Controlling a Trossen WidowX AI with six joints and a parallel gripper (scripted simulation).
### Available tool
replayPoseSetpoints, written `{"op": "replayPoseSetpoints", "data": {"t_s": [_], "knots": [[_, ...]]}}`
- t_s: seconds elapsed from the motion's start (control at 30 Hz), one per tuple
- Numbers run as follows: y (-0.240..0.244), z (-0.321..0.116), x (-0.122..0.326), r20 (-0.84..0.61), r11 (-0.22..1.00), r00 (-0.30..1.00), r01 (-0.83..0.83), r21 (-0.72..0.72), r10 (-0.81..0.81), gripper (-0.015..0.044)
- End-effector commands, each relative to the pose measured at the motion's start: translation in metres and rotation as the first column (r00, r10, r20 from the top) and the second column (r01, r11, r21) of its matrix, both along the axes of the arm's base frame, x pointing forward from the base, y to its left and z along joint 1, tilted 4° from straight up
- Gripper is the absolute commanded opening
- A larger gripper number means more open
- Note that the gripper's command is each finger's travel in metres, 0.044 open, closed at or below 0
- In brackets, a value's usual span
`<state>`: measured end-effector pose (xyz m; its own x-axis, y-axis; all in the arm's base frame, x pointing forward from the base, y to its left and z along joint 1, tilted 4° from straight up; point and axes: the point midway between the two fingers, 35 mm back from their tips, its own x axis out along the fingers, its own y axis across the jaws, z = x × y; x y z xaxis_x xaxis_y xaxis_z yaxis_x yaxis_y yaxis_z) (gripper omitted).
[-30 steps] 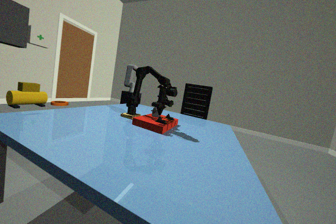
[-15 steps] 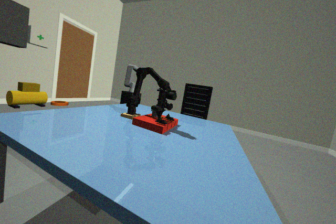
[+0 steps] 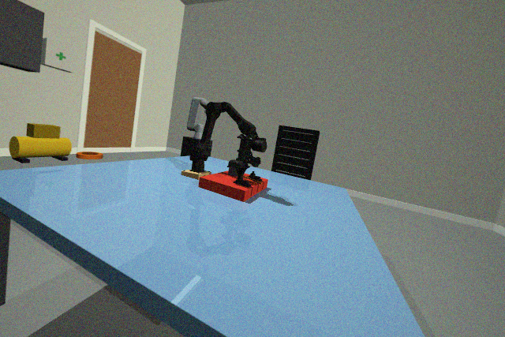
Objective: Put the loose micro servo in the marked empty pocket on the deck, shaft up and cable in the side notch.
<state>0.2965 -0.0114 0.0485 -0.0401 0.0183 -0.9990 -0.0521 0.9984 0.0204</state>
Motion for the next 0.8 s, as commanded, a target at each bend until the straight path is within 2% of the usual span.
{"op": "replayPoseSetpoints", "data": {"t_s": [0.0, 0.77], "knots": [[0.007, -0.001, 0.000, -0.002, 1.000, 1.000, 0.001, -0.001, -0.001, 0.0000], [0.045, 0.000, -0.001, -0.002, 1.000, 1.000, 0.001, 0.003, -0.001, 0.0000]]}}
